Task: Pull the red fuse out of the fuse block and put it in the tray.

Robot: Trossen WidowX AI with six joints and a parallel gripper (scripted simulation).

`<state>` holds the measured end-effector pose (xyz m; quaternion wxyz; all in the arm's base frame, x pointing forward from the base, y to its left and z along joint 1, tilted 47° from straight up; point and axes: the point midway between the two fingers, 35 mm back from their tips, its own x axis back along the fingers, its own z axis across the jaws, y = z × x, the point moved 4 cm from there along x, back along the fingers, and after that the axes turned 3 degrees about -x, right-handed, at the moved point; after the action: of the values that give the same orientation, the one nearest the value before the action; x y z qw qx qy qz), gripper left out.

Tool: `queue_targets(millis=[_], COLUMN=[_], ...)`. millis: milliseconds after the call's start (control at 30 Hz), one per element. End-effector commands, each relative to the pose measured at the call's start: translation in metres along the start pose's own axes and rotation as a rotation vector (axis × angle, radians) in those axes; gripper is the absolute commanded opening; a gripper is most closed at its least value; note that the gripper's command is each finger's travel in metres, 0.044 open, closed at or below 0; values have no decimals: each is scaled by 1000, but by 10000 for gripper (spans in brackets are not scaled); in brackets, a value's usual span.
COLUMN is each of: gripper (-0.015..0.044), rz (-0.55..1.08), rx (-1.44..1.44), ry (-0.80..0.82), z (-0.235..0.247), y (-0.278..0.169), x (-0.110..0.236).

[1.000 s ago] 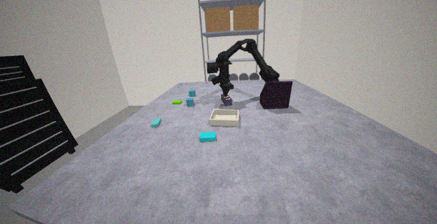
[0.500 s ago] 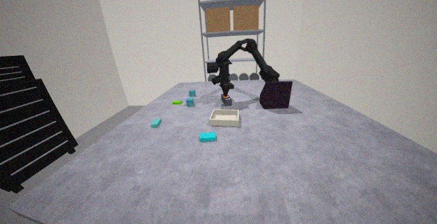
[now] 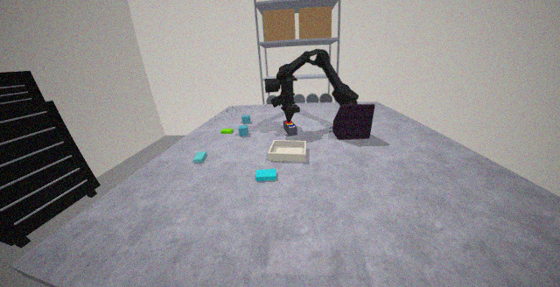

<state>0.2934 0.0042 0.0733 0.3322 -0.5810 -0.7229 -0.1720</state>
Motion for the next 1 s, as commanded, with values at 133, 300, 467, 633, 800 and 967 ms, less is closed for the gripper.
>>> queue_targets(millis=[133, 300, 467, 633, 800, 967], gripper=[0, 0, 0, 0, 0, 0], rz=[-2, -2, -2, -1, -1, -1], rx=[-6, -5, -5, -5, -4, -4], ry=[3, 3, 3, 3, 3, 3], z=[0, 0, 0, 0, 0, 0], y=[1, 1, 1, 1, 1, 1], x=[5, 7, 10, 12, 15, 17])
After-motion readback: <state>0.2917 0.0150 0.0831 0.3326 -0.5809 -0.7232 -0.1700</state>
